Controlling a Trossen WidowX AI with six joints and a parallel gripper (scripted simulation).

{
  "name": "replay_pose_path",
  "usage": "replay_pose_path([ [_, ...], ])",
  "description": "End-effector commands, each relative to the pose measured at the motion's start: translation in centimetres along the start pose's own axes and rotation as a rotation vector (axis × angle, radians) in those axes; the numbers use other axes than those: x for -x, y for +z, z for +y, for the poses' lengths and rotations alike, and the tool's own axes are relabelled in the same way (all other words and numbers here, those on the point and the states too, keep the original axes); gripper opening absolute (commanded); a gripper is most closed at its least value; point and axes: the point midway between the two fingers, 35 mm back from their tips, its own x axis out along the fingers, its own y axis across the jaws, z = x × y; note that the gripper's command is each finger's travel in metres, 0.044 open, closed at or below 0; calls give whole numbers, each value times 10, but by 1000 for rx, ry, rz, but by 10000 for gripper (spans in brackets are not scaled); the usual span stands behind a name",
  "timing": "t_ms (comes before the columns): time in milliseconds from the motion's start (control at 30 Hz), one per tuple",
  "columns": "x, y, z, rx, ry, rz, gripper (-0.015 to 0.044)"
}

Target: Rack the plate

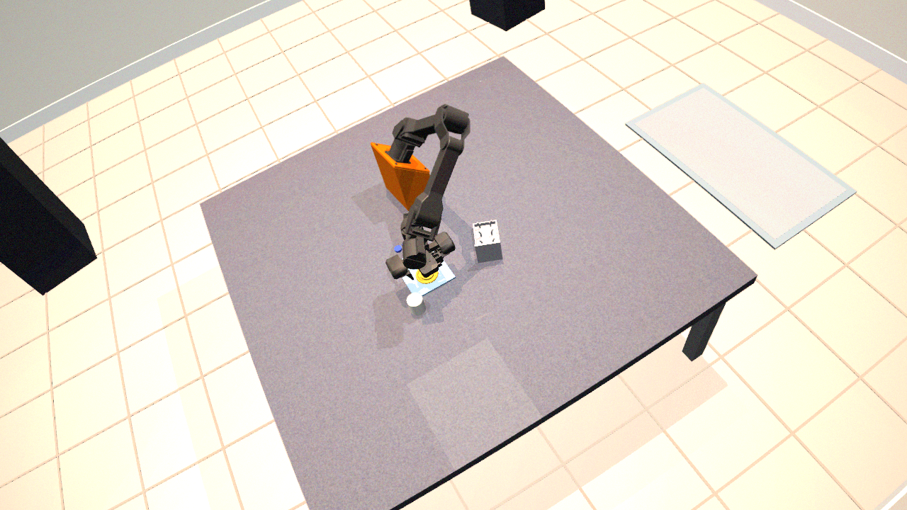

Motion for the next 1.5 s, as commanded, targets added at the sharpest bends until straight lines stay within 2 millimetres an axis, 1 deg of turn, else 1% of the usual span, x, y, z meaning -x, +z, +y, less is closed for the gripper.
replay_pose_path([
  [0, -10, -3, 1, -9, 6, 6, 400],
  [300, -23, -3, 1, -9, 8, 7, 400],
  [500, -24, -3, 1, -9, 8, 7, 367],
  [700, -24, -3, 1, -9, 8, 7, 364],
  [1067, -24, -3, 1, -9, 8, 7, 291],
  [1133, -23, -2, 1, -9, 8, 6, 239],
  [1200, -14, 0, 0, -9, 6, 6, 186],
  [1433, 35, 9, -4, -10, -3, 3, 2],
  [1467, 42, 9, -4, -10, -4, 3, 0],
])
